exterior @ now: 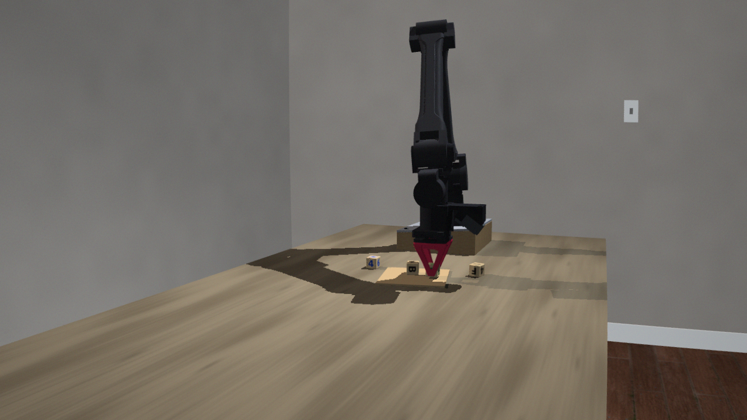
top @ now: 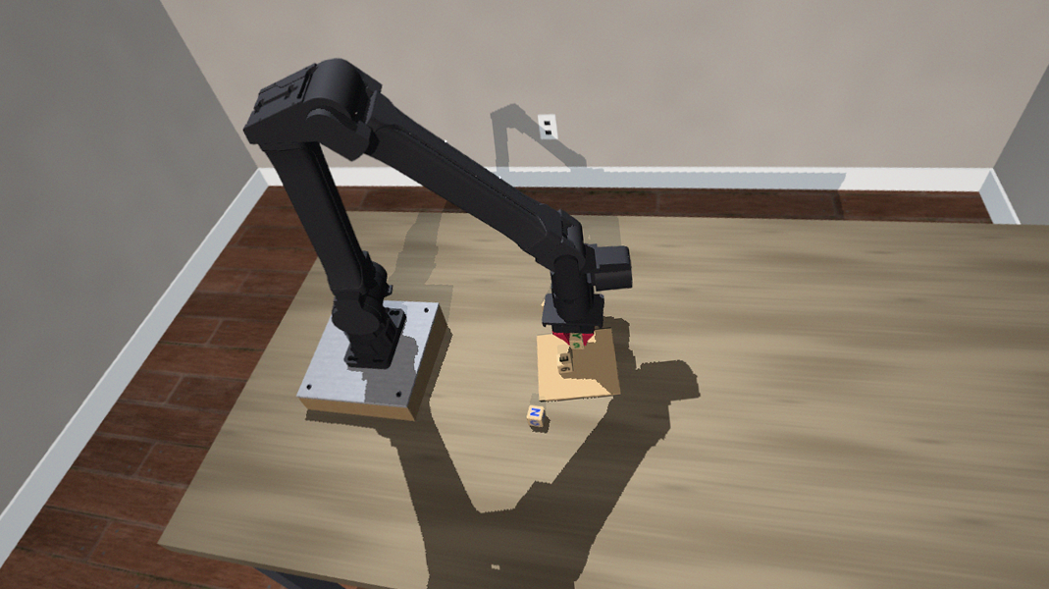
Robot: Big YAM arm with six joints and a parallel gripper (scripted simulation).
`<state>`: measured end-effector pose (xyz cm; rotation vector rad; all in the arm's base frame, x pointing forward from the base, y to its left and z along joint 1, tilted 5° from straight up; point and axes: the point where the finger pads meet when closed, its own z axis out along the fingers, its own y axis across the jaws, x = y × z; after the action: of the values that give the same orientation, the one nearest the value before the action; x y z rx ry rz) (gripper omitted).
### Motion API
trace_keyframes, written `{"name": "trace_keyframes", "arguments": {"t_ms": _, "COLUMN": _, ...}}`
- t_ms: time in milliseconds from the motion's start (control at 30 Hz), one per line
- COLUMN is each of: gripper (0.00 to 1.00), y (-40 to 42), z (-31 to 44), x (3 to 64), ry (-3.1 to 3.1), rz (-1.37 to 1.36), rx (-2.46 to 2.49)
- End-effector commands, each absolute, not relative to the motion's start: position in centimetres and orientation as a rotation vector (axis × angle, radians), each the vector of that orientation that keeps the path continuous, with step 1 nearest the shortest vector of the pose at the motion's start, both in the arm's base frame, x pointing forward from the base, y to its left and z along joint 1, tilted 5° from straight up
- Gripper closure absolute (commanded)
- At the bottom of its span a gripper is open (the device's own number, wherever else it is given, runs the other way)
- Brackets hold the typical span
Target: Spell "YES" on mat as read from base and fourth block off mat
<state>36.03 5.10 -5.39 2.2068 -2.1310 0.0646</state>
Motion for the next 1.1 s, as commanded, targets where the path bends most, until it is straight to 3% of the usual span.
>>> {"name": "trace_keyframes", "arguments": {"t_ms": 0, "gripper": 0.79, "y": 4.9, "z": -5.0, "x": 36.4, "ry": -2.138, "rz": 0.083, "rx": 2.223}}
{"name": "trace_keyframes", "arguments": {"t_ms": 1067, "gripper": 0.79, "y": 5.1, "z": -4.9, "x": 37.7, "ry": -2.140, "rz": 0.090, "rx": 2.229}}
